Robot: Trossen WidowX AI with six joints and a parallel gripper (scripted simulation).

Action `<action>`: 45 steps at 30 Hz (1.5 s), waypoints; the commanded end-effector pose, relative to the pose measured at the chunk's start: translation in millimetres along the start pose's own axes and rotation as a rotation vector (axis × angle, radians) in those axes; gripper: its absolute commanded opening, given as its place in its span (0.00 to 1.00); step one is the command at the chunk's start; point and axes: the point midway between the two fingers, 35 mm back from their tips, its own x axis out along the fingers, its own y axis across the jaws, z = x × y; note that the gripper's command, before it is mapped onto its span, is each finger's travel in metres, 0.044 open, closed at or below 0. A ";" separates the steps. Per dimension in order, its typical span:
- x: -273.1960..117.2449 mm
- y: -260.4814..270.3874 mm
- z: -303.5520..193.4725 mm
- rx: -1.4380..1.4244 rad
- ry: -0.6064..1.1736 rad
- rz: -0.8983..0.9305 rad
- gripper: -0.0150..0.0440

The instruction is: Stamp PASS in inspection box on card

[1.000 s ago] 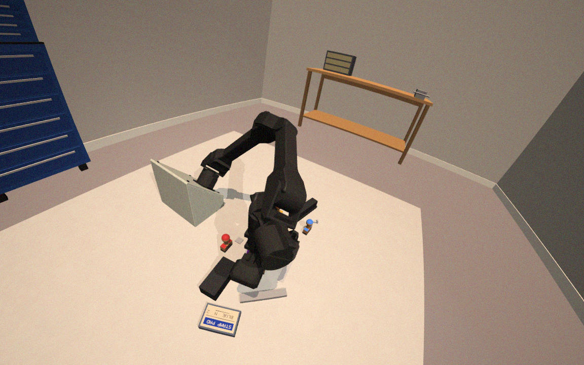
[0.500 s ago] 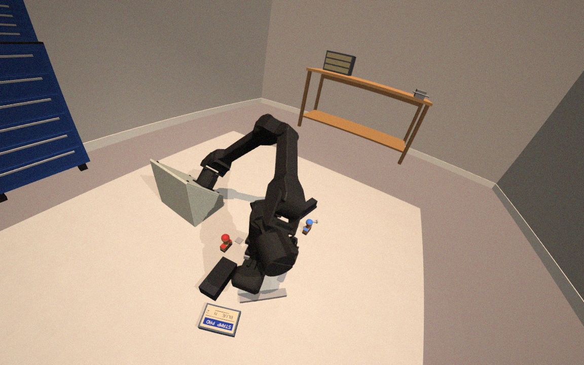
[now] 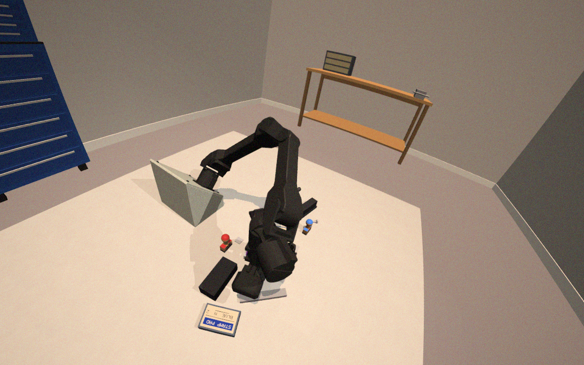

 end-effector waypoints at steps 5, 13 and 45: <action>14.0 1.0 -1.4 0.010 -0.004 0.007 0.25; 24.3 2.0 -2.1 0.010 -0.004 0.008 0.25; -96.2 -1.5 -2.1 0.011 -0.002 0.004 0.68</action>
